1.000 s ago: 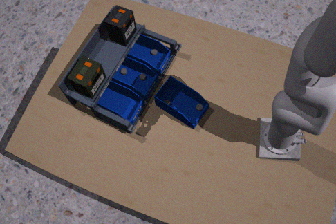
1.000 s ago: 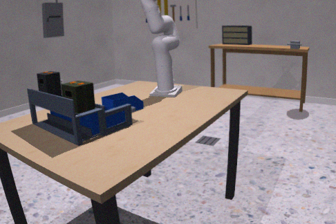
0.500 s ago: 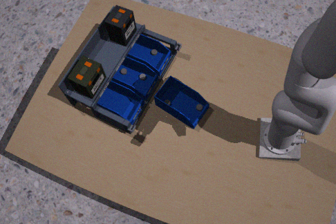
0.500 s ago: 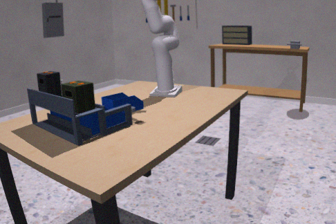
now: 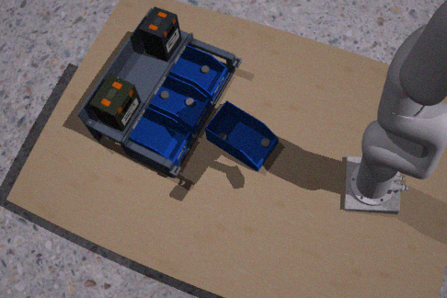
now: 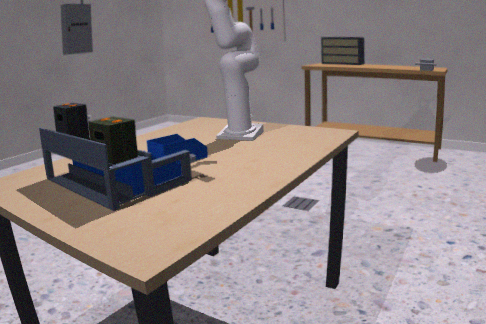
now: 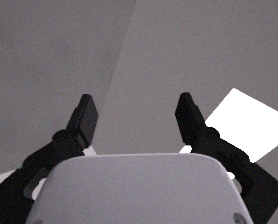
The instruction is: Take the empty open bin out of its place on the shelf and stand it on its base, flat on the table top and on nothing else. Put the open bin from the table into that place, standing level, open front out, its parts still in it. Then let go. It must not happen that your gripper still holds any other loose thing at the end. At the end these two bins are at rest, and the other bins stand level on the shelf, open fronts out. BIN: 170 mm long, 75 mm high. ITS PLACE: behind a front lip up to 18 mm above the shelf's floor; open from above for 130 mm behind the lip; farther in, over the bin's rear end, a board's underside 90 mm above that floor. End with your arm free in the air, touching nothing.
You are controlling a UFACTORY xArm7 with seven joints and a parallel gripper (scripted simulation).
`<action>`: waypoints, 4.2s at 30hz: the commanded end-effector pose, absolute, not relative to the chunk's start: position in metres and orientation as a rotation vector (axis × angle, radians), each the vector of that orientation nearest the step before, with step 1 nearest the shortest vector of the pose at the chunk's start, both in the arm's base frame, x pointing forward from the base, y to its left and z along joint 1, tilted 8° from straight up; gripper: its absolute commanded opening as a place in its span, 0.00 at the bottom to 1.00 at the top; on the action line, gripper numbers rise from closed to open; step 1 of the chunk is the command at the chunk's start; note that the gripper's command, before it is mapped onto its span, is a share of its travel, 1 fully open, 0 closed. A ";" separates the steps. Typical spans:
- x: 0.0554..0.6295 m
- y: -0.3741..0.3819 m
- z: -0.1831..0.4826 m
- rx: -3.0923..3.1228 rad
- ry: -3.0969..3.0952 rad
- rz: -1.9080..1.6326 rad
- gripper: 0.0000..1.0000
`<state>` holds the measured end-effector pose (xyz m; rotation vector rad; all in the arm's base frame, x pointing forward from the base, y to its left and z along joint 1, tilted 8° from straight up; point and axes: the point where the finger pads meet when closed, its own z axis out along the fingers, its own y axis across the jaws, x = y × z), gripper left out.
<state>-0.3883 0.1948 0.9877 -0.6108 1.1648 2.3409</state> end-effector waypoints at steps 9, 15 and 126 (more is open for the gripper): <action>-0.376 0.221 0.982 -0.596 1.188 2.270 1.00; -0.368 0.236 0.978 -0.589 1.201 2.224 1.00; -0.169 0.428 0.898 -0.467 1.428 1.505 1.00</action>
